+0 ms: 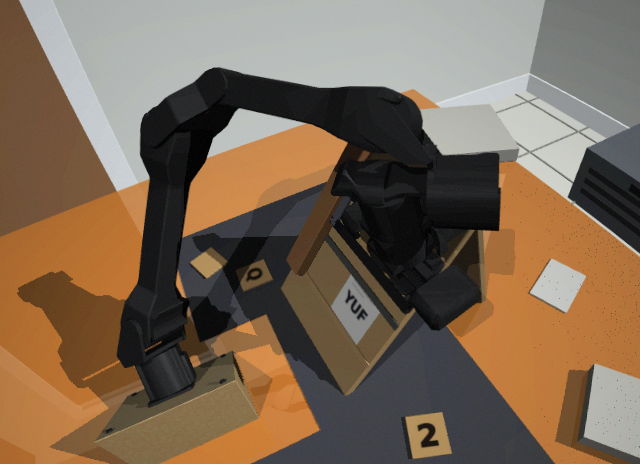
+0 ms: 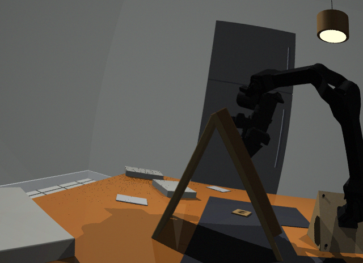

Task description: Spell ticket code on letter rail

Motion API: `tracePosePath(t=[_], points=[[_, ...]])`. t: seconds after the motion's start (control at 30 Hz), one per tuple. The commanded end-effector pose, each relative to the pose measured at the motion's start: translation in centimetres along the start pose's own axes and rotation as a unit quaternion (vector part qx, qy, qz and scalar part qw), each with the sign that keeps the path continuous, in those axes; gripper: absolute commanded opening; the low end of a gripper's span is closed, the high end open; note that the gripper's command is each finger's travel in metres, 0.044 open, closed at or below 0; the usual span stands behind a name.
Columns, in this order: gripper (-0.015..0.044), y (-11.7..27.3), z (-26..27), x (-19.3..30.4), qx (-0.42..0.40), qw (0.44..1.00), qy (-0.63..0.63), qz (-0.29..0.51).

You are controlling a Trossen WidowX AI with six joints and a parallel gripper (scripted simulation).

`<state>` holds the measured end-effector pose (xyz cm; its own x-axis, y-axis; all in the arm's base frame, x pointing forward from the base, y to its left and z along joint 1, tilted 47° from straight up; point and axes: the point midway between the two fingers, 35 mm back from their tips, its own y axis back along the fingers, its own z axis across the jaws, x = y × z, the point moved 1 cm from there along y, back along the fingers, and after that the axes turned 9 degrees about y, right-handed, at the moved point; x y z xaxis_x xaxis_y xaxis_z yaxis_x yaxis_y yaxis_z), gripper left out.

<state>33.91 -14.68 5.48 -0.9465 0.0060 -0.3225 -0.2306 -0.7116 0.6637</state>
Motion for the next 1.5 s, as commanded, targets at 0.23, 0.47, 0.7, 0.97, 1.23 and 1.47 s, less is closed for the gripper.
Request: tracePosePath(t=[0.23,0.47,0.7,0.97,1.23,1.47], points=[[0.0,0.0,0.4,-0.1,0.0,1.0,-0.002,-0.002],[0.0,0.0,0.6,-0.2,0.0,1.0,-0.002,-0.002],[0.0,0.6,0.4,0.4,0.0,1.0,-0.002,-0.002],[0.0,1.4,0.4,1.1,0.0,1.0,-0.002,-0.002],[0.0,2.1,0.5,1.7,0.0,1.0,-0.003,-0.001],[0.0026,2.4,0.6,1.8,0.0,1.0,-0.005,-0.007]])
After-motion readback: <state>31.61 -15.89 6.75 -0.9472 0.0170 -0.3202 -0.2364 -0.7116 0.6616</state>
